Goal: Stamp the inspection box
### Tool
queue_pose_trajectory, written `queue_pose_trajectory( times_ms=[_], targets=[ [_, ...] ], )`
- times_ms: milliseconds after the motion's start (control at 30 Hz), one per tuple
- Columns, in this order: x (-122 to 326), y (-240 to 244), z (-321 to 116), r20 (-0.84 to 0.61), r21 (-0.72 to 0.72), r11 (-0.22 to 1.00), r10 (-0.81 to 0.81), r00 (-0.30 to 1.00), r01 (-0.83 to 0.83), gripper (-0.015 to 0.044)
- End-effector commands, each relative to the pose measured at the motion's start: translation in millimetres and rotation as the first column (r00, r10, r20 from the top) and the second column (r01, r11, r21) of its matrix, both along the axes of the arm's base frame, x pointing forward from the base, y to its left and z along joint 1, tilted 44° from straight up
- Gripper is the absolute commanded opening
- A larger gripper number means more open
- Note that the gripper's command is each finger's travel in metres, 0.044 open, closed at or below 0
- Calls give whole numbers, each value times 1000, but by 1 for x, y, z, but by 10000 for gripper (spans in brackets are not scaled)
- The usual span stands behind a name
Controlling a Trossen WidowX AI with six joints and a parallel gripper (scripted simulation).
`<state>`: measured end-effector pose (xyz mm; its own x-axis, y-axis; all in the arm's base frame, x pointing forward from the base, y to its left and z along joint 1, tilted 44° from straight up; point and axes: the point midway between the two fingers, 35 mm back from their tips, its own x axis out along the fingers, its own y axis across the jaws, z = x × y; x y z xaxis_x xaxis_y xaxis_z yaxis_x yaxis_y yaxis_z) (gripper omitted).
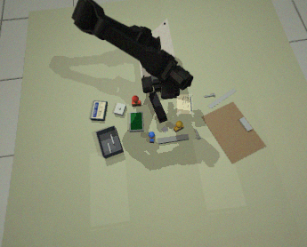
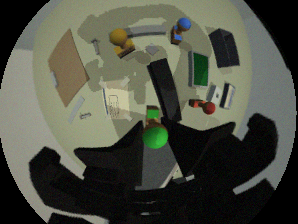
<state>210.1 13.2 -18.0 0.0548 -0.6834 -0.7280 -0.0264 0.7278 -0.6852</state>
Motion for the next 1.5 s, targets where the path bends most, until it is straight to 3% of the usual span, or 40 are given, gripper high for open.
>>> queue_pose_trajectory(
  times_ms=[0, 967, 1467],
  targets=[
    [2, 3, 2, 6, 7, 1000, -4, 1000, 4, 0],
    [0, 11, 13, 5, 8, 1000, -3, 1000, 3, 0],
    [58, -29, 61, 6, 29, 1000, 2, 1000, -2, 0]
  ],
)
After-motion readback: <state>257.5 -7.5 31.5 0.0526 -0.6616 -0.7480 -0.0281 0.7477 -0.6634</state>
